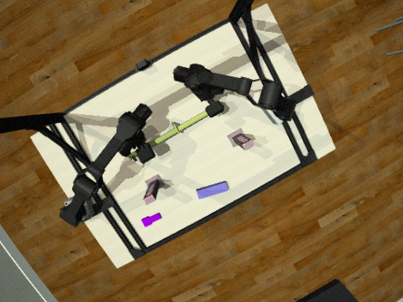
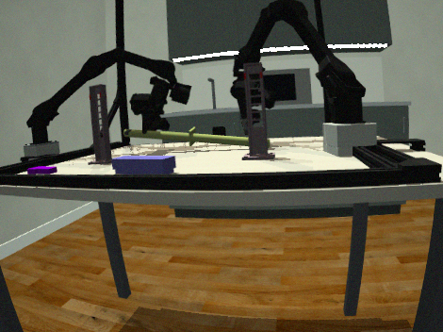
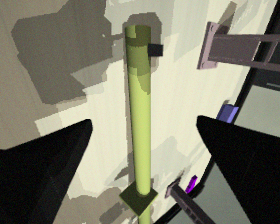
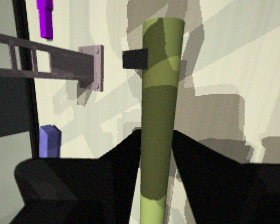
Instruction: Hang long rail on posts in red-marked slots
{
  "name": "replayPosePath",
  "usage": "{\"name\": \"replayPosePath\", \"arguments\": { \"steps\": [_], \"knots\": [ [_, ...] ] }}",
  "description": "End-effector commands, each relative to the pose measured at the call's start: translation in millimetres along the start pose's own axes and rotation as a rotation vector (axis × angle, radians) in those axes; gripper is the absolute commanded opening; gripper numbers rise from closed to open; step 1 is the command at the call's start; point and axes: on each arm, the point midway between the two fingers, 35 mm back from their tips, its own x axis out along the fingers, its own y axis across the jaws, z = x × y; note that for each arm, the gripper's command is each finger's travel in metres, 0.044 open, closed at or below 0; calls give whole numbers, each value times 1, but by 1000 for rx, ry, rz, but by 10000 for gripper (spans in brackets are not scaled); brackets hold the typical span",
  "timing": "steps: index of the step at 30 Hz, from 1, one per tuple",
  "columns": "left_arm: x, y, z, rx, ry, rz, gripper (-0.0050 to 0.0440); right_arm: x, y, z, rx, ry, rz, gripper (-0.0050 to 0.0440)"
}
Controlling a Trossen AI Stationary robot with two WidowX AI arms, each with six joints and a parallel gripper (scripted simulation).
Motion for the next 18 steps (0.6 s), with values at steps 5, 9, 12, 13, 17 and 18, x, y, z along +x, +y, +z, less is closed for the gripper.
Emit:
{"name": "replayPosePath", "arguments": {
  "steps": [5,9,12,13,17,18],
  "knots": [
    [1,1,0,-3,-10,14,392,0,0,-1,4,4,4,0],
    [7,-4,0,-7,-36,91,296,0,0,-1,4,4,4,0],
    [12,-7,0,-9,-51,152,224,0,0,-1,4,4,4,0],
    [13,-8,0,-10,-54,173,200,0,0,-1,4,4,4,0],
    [17,-11,-1,-11,-62,235,160,0,0,-1,4,4,4,0],
    [17,-11,-1,-11,-62,235,160,0,0,-1,4,4,4,0]
  ]
}}
